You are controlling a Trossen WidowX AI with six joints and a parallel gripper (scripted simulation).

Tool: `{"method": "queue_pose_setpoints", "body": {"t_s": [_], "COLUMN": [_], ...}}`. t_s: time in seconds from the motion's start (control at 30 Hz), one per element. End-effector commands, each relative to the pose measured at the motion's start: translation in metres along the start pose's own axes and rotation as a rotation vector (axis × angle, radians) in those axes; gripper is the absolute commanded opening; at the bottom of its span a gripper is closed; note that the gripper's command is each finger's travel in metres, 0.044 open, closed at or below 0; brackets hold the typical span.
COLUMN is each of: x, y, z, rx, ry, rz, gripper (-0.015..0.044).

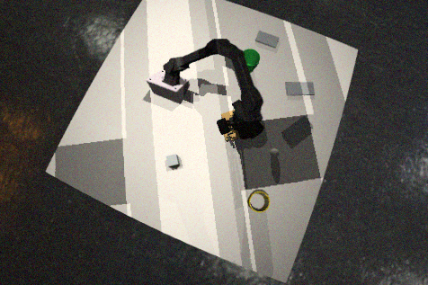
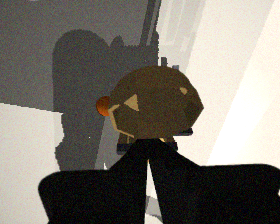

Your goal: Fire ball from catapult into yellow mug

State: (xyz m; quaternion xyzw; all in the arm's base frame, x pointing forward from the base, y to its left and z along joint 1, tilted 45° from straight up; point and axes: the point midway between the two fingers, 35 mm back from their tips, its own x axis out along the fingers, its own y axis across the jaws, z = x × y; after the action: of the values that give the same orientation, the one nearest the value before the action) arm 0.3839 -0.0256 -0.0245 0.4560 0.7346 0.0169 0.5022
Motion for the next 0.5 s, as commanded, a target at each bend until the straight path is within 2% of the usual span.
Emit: {"method": "queue_pose_setpoints", "body": {"t_s": [0.0, 0.47], "x": [0.007, 0.025], "y": [-0.001, -0.001], "z": [0.004, 0.015], "rx": [0.009, 0.008], "ry": [0.006, 0.006], "rz": [0.003, 0.004], "gripper": [0.0, 0.0]}}
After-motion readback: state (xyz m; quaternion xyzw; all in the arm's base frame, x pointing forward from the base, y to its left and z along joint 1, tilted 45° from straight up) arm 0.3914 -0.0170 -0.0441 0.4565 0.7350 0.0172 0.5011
